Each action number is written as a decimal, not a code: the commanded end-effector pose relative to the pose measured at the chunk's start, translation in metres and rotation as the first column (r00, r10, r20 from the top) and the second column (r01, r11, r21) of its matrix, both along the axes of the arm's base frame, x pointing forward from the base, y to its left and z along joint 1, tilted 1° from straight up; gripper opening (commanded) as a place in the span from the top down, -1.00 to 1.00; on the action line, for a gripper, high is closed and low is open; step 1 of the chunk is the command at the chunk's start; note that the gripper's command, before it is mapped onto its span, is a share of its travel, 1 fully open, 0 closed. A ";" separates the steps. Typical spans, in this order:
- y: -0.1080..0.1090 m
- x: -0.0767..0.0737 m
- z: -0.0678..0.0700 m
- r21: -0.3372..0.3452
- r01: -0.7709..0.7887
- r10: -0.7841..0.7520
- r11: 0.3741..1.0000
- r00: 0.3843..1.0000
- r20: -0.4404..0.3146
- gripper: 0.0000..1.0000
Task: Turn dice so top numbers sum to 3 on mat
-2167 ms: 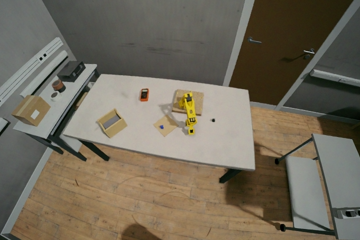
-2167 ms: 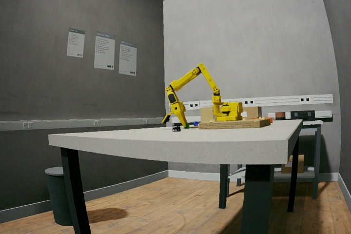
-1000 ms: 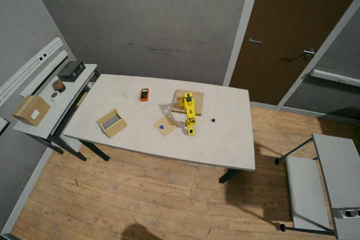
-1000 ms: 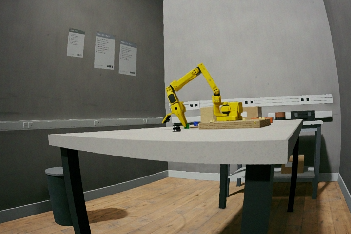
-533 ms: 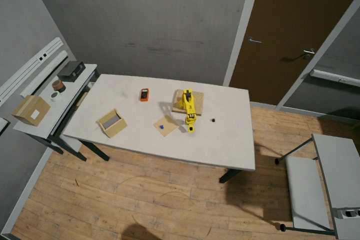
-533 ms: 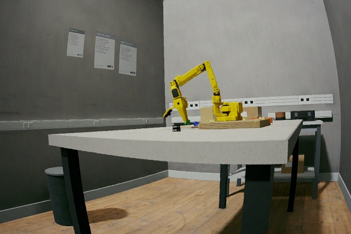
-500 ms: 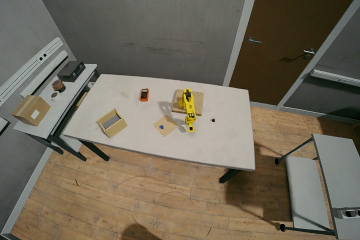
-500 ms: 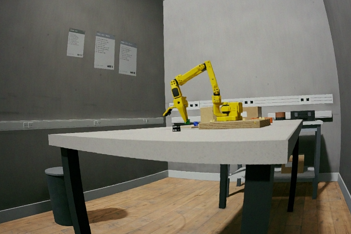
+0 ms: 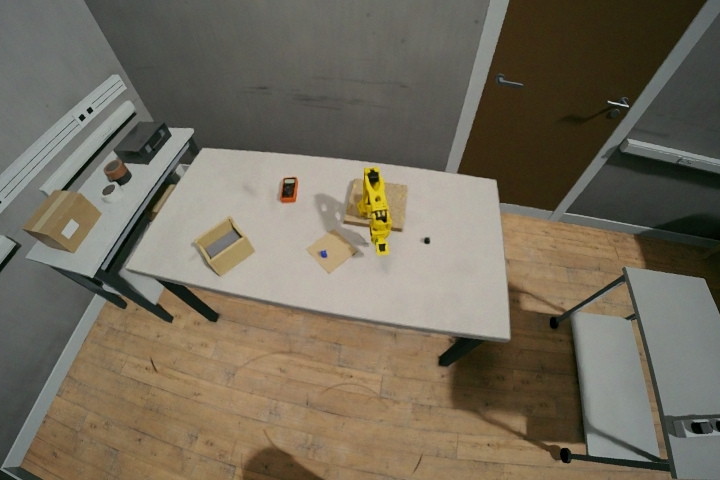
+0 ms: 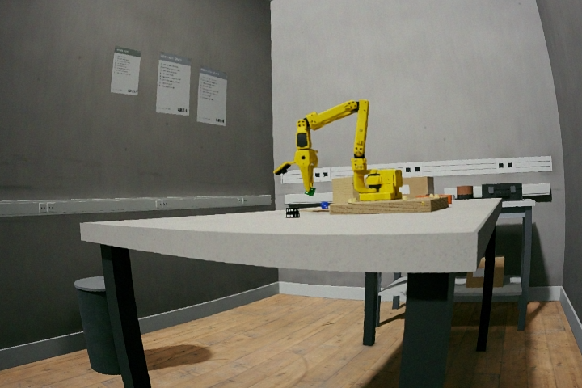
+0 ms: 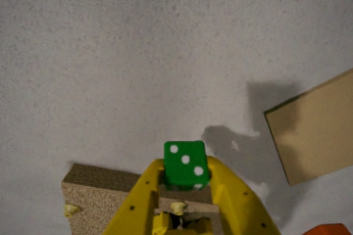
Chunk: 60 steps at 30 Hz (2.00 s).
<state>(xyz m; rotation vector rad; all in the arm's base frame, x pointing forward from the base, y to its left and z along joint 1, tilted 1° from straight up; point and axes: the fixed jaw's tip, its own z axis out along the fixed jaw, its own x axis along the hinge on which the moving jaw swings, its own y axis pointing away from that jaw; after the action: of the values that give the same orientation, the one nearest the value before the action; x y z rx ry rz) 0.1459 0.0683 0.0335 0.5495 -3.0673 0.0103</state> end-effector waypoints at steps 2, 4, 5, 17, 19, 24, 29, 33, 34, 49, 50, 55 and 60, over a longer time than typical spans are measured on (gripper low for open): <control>0.001 0.000 0.001 0.009 0.001 -0.001 1.000 1.000 0.019 1.00; 0.001 0.000 0.001 0.009 0.001 -0.001 1.000 1.000 0.019 1.00; 0.001 0.000 0.001 0.009 0.001 -0.001 1.000 1.000 0.019 1.00; 0.001 0.000 0.001 0.009 0.001 -0.001 1.000 1.000 0.019 1.00; 0.001 0.000 0.001 0.009 0.001 -0.001 1.000 1.000 0.019 1.00; 0.001 0.001 0.001 0.014 0.000 -0.001 1.000 0.999 0.032 1.00; 0.004 0.006 0.000 0.041 -0.003 -0.001 0.999 0.995 0.097 1.00; 0.007 0.012 -0.001 0.076 -0.011 -0.003 0.997 0.984 0.180 1.00; 0.007 0.014 -0.001 0.085 -0.013 -0.004 0.996 0.979 0.203 1.00; 0.013 0.028 0.001 0.157 -0.041 -0.022 0.987 0.925 0.379 1.00; 0.014 0.028 0.001 0.157 -0.041 -0.022 0.987 0.925 0.380 1.00; 0.014 0.028 0.001 0.158 -0.041 -0.022 0.987 0.924 0.381 1.00; 0.015 0.031 0.000 0.169 -0.047 -0.026 0.985 0.912 0.408 1.00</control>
<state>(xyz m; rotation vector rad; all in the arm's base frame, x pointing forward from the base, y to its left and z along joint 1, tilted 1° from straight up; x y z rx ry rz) 0.1754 0.0811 0.0336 0.6285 -3.4713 -0.1500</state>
